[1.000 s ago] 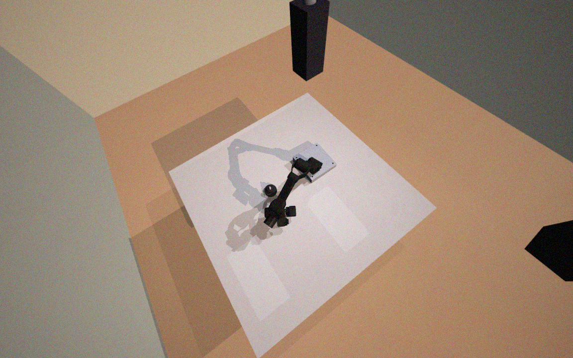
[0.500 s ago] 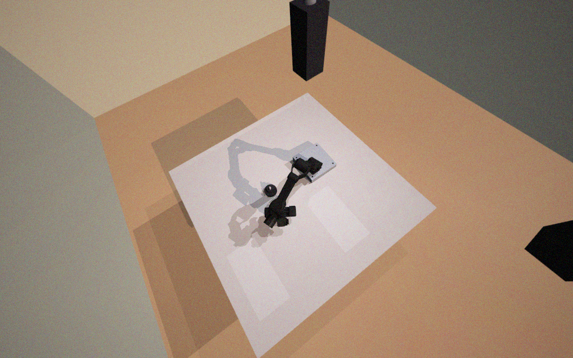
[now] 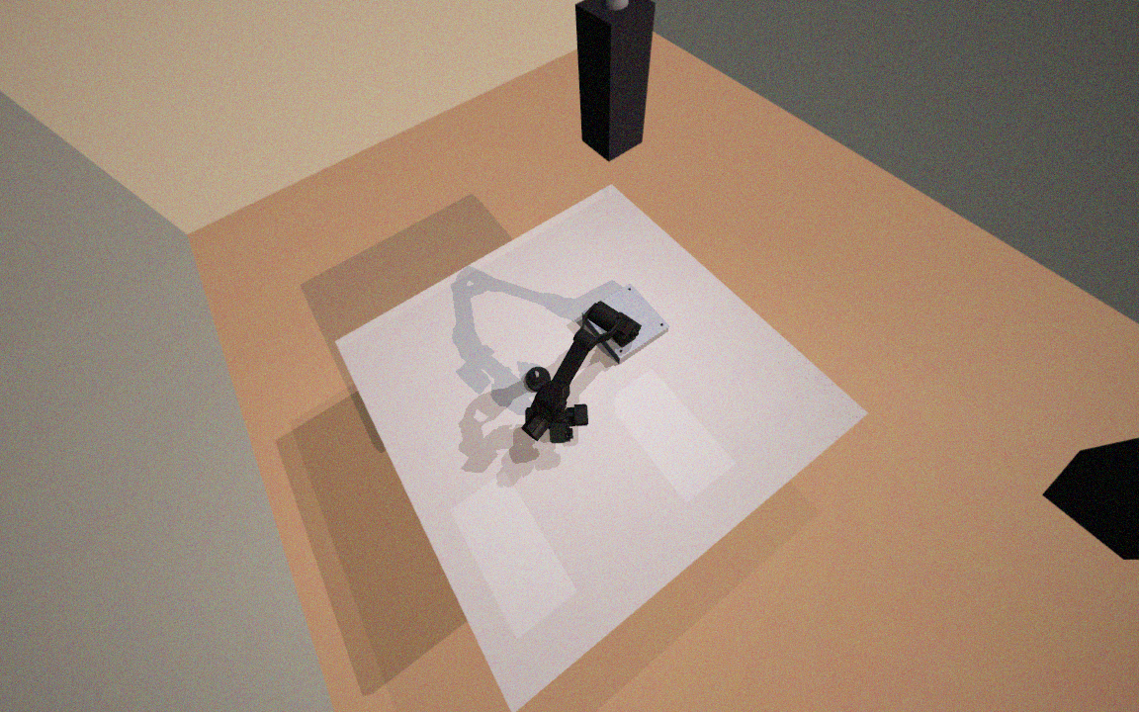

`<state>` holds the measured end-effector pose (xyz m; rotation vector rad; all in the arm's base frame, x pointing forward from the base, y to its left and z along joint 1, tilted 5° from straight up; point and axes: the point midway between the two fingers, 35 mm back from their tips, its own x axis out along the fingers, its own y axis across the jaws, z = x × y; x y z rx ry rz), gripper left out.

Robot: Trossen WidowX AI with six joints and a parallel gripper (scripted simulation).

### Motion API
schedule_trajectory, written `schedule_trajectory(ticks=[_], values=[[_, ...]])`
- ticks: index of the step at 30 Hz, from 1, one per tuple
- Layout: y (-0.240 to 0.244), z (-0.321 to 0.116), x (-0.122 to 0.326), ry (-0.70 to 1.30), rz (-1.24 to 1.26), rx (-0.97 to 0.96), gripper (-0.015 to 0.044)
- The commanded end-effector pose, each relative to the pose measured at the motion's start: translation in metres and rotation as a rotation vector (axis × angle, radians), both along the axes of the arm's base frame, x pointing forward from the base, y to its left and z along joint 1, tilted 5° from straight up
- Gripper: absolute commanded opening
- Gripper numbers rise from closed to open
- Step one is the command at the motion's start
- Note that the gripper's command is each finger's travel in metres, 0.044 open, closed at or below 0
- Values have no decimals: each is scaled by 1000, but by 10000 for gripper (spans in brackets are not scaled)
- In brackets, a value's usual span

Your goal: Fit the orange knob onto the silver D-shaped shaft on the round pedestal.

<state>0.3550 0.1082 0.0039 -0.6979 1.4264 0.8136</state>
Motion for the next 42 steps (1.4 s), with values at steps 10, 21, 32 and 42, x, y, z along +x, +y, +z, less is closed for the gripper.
schedule_trajectory(ticks=[10, 21, 32, 42], values=[[-12, 5, -8, -120, -9, 179, 179], [-21, 8, -14, -213, -19, 316, 179], [-30, 8, -20, -302, -29, 447, 179], [-38, 8, -25, -379, -37, 560, 179]])
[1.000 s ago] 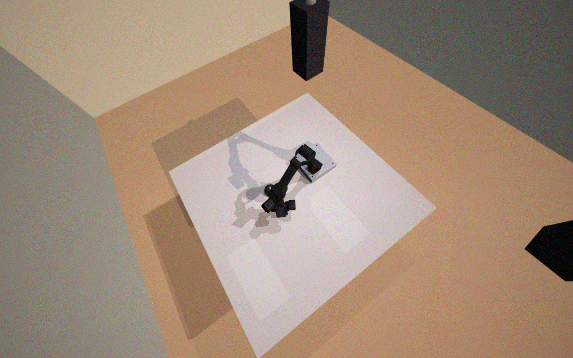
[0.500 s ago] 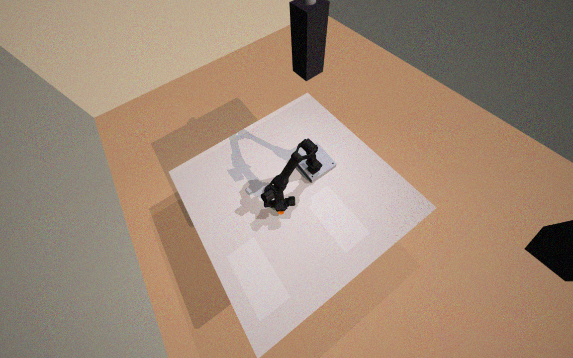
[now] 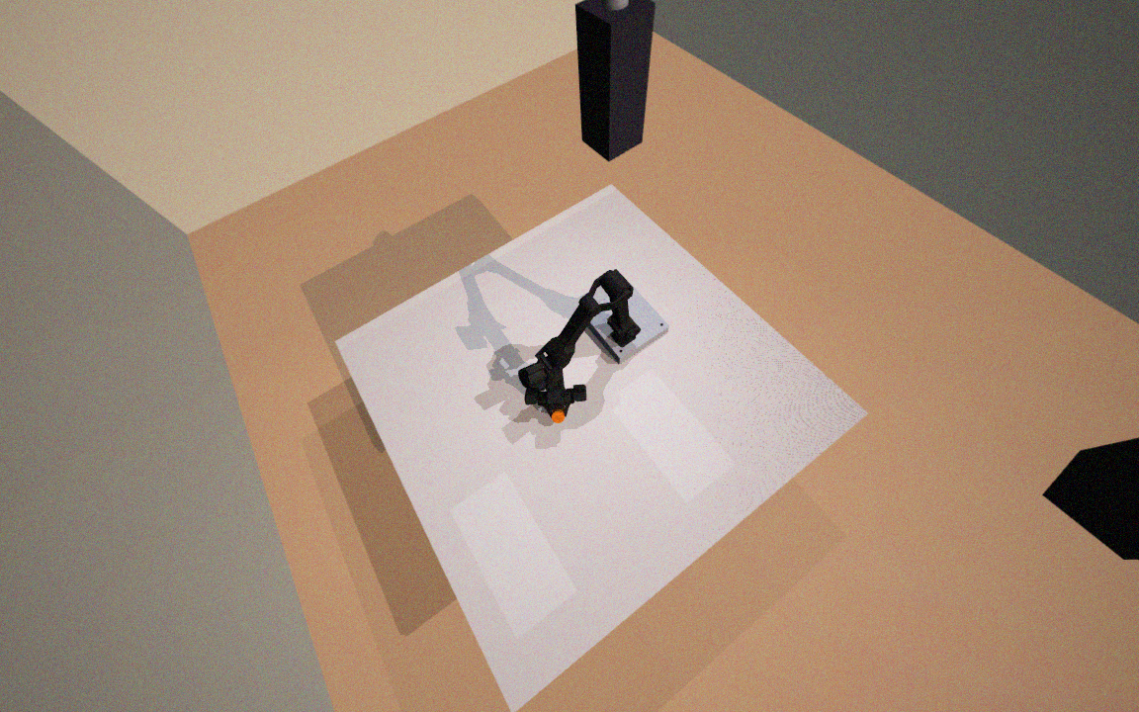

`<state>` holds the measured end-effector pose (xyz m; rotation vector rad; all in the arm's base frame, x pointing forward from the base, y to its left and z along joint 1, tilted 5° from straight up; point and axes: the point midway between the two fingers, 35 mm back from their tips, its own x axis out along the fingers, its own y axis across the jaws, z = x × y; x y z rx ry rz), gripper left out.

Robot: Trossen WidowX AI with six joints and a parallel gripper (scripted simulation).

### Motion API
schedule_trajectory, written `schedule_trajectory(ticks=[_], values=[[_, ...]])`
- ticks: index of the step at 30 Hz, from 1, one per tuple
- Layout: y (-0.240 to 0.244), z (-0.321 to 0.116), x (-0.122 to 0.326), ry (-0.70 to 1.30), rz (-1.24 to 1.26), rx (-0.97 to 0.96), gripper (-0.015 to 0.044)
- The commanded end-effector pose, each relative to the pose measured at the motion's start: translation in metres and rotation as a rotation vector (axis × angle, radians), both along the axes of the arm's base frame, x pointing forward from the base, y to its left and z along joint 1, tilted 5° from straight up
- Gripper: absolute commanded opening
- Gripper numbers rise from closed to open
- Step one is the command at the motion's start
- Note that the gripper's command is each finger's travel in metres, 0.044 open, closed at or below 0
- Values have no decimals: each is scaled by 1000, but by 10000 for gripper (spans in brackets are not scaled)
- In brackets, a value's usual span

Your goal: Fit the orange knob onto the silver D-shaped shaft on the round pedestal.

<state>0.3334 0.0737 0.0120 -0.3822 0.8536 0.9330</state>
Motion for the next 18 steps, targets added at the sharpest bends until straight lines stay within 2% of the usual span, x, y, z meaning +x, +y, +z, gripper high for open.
schedule_trajectory(ticks=[1, 18], values=[[-4, -1, -4, -34, -1, 46, 179], [-18, -6, -14, -187, -19, 273, 179]])
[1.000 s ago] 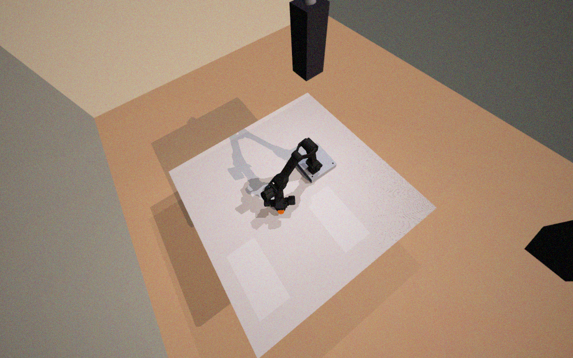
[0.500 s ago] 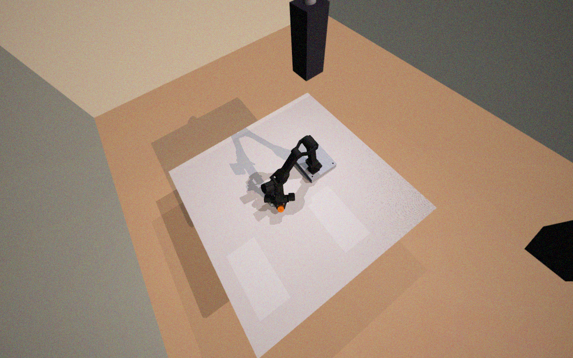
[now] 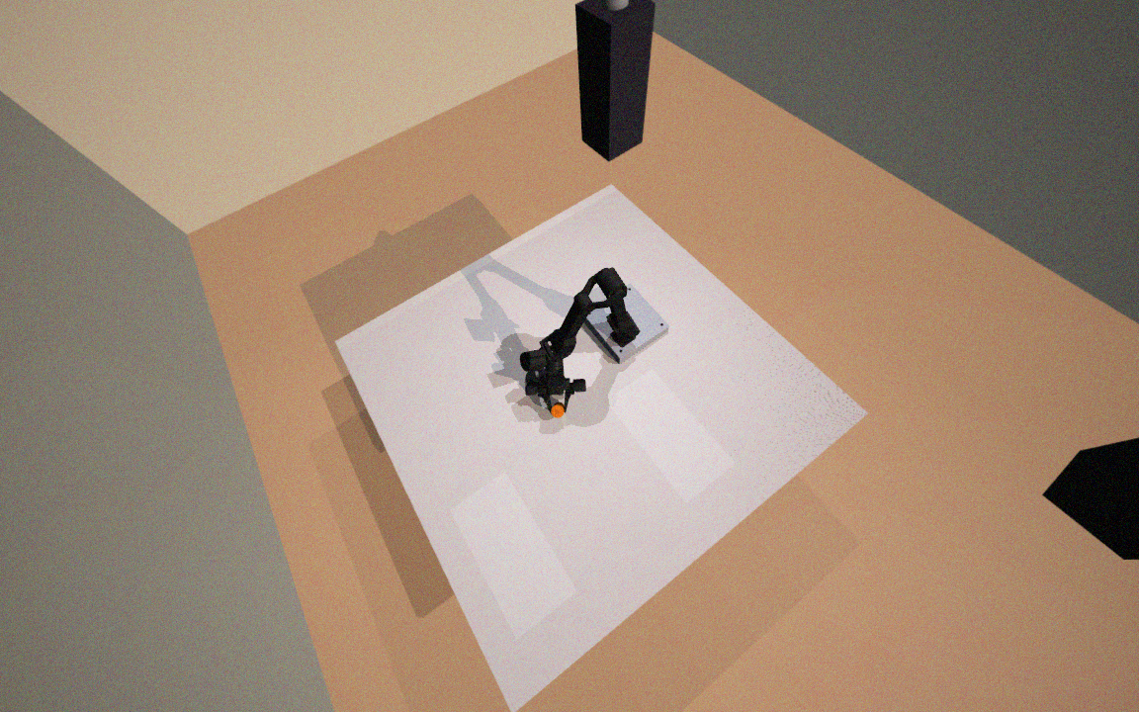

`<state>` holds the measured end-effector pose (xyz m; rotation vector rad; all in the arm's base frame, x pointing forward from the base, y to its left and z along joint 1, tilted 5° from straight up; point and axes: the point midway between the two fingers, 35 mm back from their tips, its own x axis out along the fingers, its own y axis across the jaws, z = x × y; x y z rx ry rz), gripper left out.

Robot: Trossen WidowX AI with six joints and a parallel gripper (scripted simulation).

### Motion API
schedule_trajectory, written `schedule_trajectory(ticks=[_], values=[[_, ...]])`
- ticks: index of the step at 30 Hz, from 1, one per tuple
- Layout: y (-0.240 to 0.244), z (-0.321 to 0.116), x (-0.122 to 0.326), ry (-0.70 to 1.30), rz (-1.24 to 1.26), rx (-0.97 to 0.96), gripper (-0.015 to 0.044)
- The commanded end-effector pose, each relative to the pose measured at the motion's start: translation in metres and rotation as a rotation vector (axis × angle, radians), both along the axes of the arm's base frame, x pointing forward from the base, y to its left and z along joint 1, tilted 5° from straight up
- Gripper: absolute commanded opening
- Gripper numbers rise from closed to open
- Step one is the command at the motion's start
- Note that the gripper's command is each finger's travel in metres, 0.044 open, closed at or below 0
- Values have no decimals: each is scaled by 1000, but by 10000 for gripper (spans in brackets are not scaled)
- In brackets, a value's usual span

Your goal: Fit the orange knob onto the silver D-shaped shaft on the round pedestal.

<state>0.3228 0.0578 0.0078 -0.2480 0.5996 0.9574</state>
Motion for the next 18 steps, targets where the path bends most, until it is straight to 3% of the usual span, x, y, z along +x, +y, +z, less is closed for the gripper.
schedule_trajectory(ticks=[1, 9, 14, 17, 18], values=[[-3, -2, -4, -39, 0, 60, 179], [-9, -7, -9, -109, -8, 164, 179], [-9, -4, -8, -73, -4, 110, 179], [-8, -5, -8, -86, -7, 137, 258], [-8, -5, -8, -86, -7, 137, 260]])
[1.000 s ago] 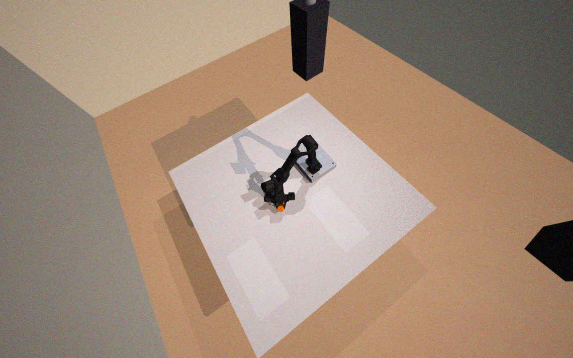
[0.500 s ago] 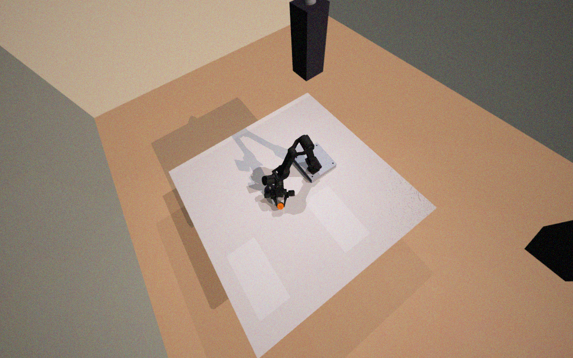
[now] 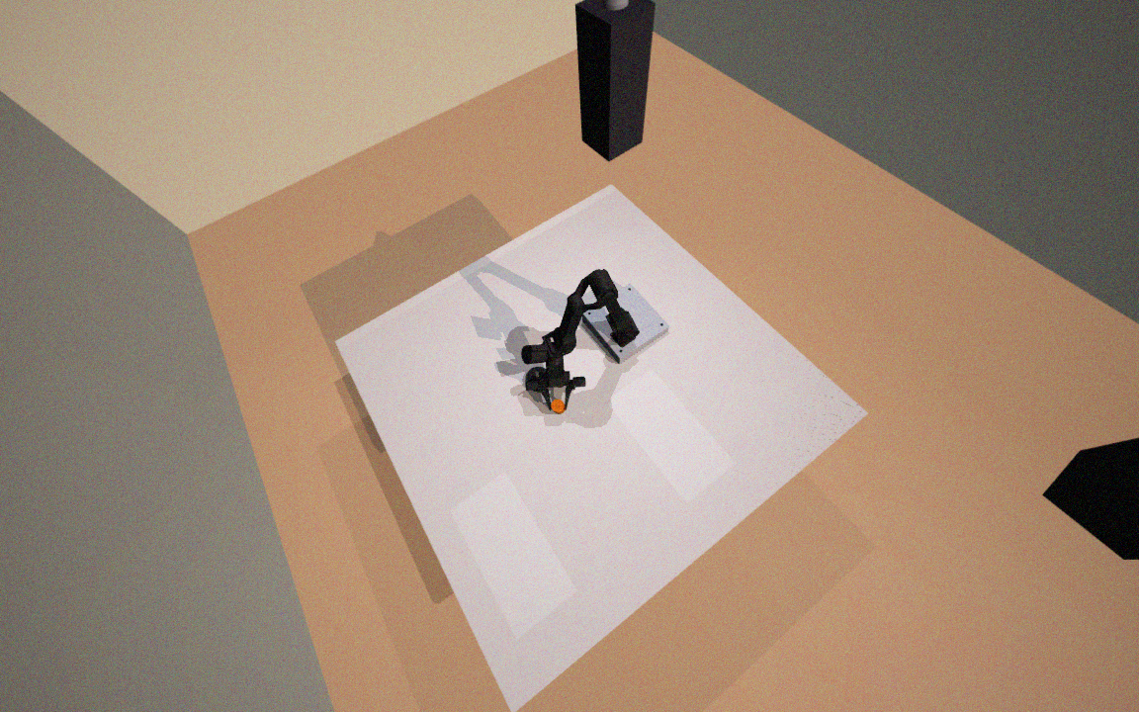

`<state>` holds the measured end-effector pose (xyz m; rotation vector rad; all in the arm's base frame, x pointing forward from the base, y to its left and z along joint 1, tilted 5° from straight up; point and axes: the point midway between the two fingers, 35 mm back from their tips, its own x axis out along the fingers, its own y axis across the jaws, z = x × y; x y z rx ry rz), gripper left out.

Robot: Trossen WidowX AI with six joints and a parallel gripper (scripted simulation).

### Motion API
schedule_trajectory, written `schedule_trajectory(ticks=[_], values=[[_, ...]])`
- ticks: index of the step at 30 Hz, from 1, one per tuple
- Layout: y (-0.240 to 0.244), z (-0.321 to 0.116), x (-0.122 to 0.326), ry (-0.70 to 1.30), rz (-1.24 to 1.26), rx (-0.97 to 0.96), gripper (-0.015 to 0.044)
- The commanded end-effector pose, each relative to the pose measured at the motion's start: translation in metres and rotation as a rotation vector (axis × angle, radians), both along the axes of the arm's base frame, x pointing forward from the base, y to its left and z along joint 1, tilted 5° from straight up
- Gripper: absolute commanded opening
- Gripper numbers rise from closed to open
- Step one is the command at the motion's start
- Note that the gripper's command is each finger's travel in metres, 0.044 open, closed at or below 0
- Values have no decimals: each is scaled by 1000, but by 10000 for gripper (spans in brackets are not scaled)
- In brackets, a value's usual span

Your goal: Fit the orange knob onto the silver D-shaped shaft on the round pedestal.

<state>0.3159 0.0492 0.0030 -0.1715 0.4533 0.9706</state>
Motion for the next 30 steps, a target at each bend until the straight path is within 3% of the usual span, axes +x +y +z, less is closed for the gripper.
schedule_trajectory(ticks=[1, 23, 30], values=[[0, 0, -1, 4, 0, 6, 260], [0, 0, -1, 4, 0, 6, 260], [0, 0, -1, 4, 0, 6, 440]])
